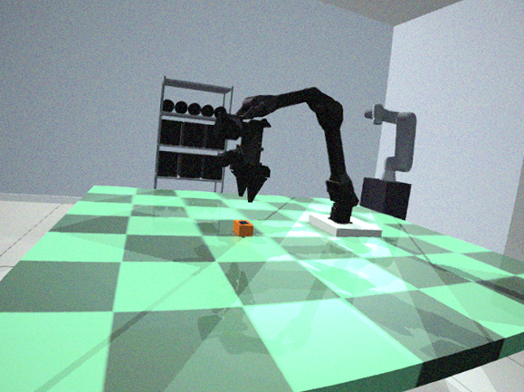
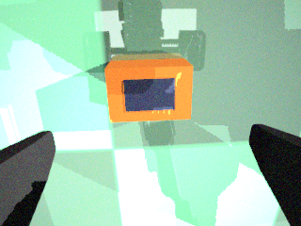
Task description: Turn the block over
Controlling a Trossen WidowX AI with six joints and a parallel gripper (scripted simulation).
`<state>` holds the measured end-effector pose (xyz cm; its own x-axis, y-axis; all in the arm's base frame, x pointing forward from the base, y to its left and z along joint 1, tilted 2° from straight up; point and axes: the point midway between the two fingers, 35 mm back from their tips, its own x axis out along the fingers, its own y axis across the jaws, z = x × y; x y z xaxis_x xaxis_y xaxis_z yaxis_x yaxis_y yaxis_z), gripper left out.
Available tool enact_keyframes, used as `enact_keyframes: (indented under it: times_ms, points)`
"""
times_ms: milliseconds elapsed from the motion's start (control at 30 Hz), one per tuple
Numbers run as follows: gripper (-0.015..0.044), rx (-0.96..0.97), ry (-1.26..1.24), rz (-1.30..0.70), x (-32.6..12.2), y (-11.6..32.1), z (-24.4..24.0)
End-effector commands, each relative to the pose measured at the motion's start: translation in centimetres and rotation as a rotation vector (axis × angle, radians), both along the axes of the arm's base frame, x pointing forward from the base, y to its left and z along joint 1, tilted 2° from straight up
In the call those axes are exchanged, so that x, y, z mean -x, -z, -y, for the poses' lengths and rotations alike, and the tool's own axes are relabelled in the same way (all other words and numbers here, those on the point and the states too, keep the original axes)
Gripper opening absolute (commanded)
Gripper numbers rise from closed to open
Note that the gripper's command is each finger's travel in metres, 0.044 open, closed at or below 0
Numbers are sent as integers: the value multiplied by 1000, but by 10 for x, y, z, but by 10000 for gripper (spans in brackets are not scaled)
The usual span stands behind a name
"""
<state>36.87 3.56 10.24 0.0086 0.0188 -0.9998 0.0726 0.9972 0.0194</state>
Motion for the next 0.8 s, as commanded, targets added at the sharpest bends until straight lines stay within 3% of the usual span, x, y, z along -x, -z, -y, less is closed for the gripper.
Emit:
enact_keyframes:
  times_ms: [0, 100, 767]
  points:
    - [440, 6, -17, -6, -1, 9, 2]
    - [440, 6, -17, -6, 0, 34, 1]
    - [440, 6, -17, -6, 3, 60, -2]
